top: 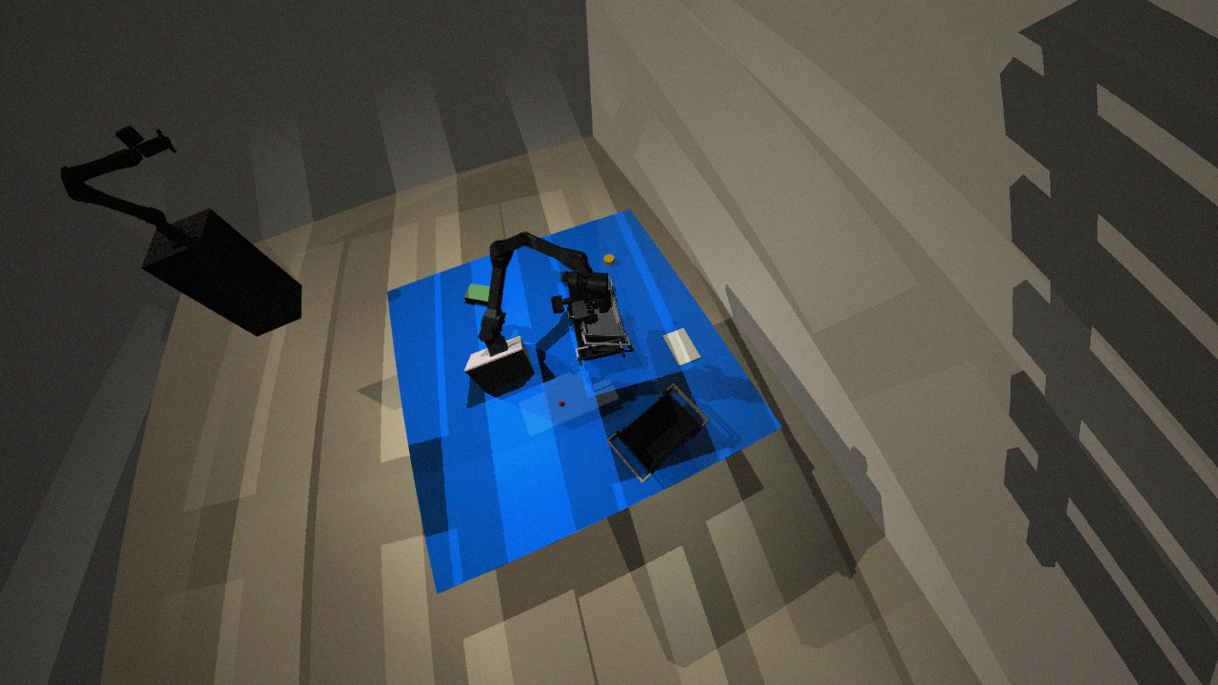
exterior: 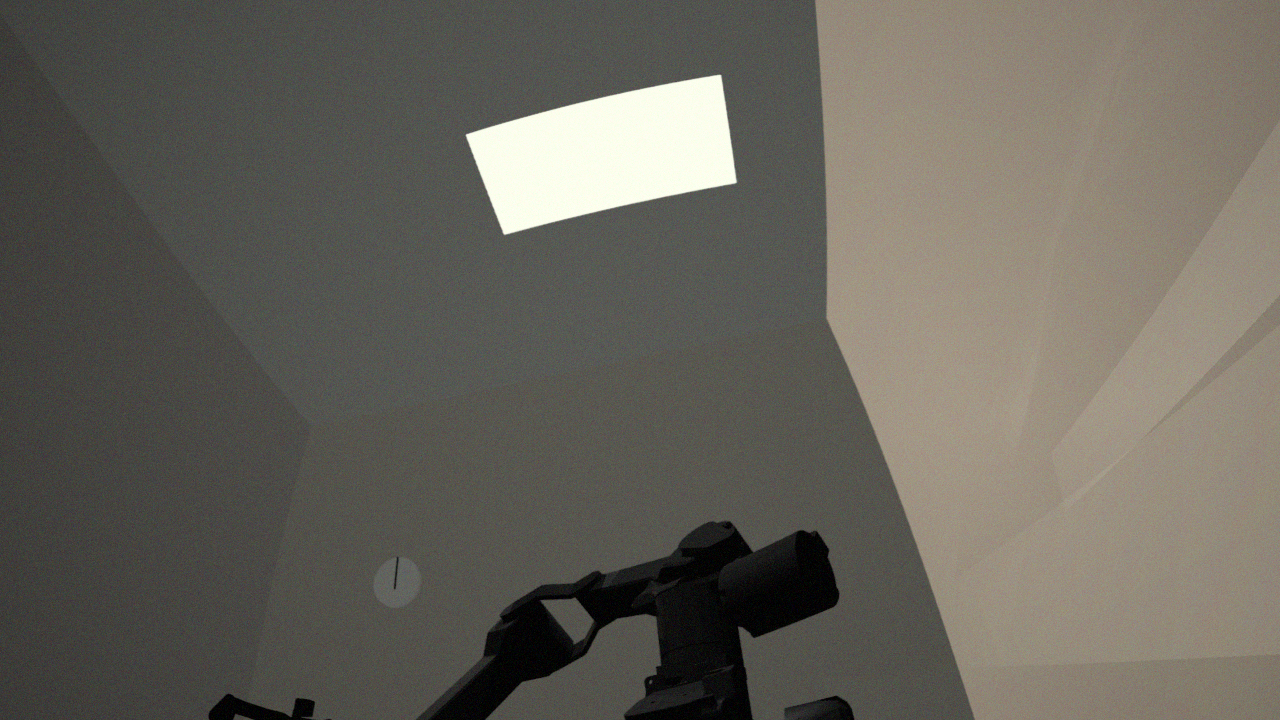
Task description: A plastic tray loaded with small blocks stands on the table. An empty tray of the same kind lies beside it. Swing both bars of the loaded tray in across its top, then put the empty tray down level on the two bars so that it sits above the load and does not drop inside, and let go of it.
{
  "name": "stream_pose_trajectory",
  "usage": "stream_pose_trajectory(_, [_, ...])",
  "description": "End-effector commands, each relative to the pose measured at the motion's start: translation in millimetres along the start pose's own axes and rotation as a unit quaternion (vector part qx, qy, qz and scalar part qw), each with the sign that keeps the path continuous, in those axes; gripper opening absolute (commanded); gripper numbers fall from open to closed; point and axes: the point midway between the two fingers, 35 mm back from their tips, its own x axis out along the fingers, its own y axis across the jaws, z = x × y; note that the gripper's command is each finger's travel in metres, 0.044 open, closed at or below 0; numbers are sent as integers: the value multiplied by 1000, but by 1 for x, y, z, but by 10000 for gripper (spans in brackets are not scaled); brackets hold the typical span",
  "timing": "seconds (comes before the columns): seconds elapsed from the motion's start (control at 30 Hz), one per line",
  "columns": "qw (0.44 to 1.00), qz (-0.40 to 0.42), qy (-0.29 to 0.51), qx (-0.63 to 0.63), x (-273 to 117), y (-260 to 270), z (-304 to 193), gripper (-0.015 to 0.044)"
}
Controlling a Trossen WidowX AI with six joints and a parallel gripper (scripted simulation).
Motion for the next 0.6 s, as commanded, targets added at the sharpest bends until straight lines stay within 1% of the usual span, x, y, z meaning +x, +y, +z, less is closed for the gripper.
stream_pose_trajectory(0.0, [1000,8,-2,-4,-4,3,2,0])
stream_pose_trajectory(0.57, [1000,8,-2,-4,-4,5,2,0])
